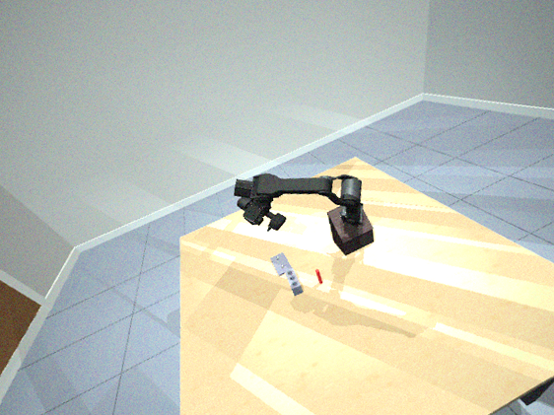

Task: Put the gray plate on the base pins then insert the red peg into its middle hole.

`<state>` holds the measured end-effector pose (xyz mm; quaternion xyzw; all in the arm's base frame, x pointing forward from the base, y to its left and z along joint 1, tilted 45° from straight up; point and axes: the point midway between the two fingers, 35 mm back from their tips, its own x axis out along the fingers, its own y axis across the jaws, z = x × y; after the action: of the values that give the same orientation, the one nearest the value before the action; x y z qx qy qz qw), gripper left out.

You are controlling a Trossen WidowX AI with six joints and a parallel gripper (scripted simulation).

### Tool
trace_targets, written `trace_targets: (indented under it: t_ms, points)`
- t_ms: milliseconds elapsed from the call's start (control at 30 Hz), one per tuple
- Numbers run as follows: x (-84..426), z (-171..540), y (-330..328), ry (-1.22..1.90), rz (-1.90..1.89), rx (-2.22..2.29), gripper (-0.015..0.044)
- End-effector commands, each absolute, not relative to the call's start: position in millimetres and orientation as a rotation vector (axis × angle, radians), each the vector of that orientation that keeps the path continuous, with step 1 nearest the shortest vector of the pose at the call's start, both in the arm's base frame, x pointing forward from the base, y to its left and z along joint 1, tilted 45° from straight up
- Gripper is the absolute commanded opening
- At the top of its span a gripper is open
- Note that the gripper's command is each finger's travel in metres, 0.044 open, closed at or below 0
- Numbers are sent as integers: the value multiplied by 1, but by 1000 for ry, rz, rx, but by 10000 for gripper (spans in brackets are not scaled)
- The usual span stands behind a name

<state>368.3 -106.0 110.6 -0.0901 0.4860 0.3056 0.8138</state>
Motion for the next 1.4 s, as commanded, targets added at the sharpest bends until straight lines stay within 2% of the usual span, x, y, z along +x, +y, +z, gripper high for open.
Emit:
trace_targets:
  t_ms: [0,300,633,800,1367]
  points:
    - [363,100,-32,921,1020,-382,440]
    - [334,88,66,627,1516,-621,440]
    - [333,85,68,621,1524,-625,440]
    - [331,42,109,618,1525,-624,440]
    - [330,22,124,618,1525,-623,440]
